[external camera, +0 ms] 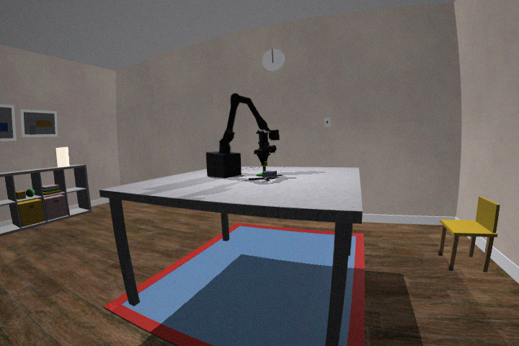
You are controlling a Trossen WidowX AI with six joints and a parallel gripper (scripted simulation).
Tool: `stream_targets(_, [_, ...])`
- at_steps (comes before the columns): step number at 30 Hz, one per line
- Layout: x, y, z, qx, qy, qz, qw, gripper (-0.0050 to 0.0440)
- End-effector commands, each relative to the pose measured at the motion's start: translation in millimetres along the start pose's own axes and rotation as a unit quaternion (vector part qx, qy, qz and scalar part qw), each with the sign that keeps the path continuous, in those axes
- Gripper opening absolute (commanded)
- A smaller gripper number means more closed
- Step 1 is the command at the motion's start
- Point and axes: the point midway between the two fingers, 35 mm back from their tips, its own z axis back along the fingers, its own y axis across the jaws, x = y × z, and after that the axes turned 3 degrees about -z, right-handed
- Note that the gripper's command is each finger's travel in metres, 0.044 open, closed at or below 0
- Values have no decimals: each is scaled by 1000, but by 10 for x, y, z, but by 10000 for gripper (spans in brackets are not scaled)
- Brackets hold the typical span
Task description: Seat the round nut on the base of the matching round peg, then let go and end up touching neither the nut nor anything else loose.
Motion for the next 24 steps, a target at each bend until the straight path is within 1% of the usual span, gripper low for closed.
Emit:
stream_targets(1, [2, -5, -2, -1, -1, -1, 1000, 0])
stream_targets(24, [6, -10, -35, -1, -1, -1, 1000, 0])
